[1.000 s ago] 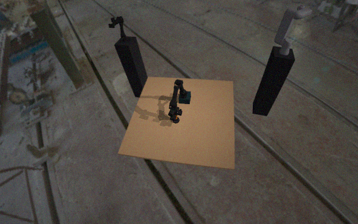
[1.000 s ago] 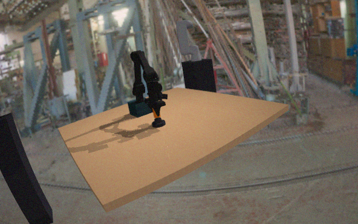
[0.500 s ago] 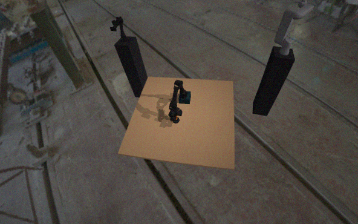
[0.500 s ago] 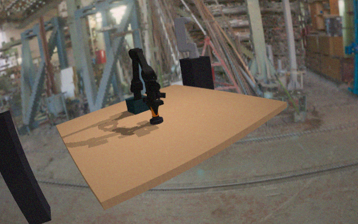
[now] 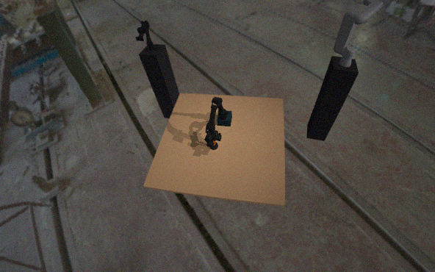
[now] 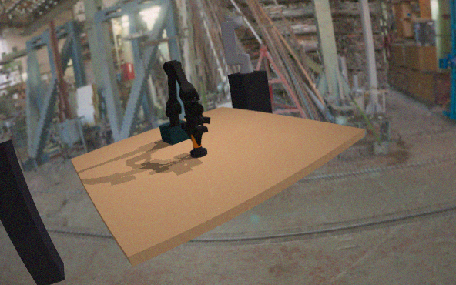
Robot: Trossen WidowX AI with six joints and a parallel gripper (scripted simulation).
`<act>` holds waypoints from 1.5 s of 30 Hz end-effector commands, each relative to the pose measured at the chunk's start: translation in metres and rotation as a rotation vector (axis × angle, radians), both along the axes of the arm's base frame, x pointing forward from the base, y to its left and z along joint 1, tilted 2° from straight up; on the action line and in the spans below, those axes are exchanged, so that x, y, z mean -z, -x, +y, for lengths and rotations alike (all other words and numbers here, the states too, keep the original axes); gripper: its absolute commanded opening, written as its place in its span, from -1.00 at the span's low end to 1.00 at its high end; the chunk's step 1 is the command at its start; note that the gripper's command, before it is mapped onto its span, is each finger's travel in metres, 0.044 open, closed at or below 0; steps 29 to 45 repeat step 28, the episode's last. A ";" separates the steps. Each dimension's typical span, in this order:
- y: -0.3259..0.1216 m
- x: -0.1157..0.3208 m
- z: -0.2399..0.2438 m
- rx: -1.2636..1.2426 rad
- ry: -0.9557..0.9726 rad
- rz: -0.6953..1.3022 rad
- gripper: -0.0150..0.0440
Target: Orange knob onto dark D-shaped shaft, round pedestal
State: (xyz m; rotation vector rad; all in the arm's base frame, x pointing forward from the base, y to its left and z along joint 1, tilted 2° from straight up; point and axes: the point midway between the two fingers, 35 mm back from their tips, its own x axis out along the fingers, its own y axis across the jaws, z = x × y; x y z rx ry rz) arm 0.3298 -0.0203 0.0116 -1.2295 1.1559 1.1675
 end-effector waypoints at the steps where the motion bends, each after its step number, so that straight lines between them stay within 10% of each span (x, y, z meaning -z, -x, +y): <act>1: 0.000 0.000 0.000 0.000 0.001 0.001 0.75; 9: 0.000 -0.003 0.000 0.000 0.001 0.001 1.00; 16: 0.006 -0.096 -0.001 0.000 0.000 -0.001 1.00; 45: -0.001 -0.097 -0.001 0.000 0.000 -0.001 1.00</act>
